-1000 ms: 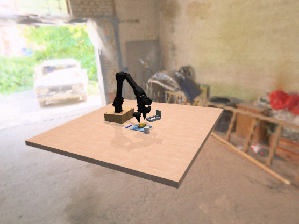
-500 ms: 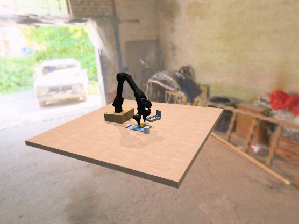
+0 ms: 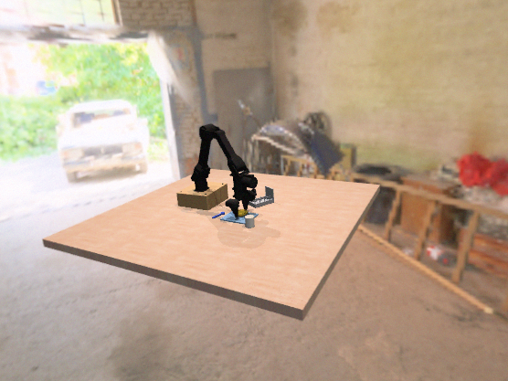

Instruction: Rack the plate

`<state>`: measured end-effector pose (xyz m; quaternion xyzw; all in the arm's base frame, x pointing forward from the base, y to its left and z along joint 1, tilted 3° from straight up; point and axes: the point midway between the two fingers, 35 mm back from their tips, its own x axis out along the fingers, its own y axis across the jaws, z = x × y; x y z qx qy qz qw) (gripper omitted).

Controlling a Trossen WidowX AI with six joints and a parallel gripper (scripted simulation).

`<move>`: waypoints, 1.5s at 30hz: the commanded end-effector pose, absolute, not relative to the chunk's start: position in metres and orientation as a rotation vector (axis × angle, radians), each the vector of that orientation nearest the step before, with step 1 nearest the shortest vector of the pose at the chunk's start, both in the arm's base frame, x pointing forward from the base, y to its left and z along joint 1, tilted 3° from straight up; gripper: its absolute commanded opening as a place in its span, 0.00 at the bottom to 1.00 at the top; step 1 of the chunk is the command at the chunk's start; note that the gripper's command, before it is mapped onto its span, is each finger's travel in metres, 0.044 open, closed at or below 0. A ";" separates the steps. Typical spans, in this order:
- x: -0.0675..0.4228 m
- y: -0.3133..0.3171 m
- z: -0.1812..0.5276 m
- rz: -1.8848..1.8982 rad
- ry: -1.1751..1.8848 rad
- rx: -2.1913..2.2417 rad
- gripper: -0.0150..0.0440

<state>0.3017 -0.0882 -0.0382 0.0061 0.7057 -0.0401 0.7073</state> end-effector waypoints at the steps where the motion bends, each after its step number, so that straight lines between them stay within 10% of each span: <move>1: 0.300 -0.088 -0.041 -0.089 1.572 0.009 0.93; 16: 0.300 -0.088 -0.041 -0.089 1.572 0.009 0.81; 29: 0.314 -0.089 0.020 -0.090 1.569 0.010 0.25; 45: 0.318 -0.085 0.102 -0.089 1.569 0.010 0.25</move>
